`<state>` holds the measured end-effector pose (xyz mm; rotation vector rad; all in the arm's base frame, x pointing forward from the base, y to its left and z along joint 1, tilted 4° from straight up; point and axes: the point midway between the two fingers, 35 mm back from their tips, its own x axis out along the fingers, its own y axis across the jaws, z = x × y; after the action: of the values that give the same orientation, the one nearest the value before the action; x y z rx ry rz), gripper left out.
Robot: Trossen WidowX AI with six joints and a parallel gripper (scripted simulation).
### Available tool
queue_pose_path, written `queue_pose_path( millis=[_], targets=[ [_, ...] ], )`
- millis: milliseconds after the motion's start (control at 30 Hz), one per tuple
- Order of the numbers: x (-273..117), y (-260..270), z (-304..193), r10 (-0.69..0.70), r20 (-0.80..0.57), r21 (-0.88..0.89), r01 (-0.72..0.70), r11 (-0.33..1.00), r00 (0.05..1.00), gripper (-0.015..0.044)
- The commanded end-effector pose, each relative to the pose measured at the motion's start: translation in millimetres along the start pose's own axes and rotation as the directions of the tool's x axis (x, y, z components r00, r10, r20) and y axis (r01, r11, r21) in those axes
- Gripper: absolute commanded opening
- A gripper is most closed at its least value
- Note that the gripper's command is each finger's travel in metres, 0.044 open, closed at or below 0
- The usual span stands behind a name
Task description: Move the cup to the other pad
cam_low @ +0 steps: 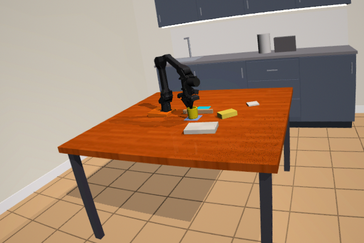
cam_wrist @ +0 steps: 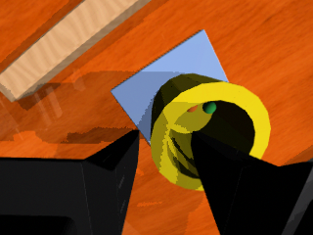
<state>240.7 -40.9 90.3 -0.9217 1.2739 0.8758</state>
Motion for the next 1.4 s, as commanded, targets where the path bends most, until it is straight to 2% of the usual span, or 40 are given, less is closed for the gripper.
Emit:
queue_pose_path(
  millis=[0,633,1367],
  targets=[
    [10,3,0,0.015,0.003,0.000,-0.015,1.000,1.000,0.0167],
    [23,5,0,0.015,0.003,0.000,-0.015,1.000,1.000,0.0167],
    [22,3,0,0.009,-0.001,-0.005,-0.009,1.000,1.000,0.0020]
  ],
)
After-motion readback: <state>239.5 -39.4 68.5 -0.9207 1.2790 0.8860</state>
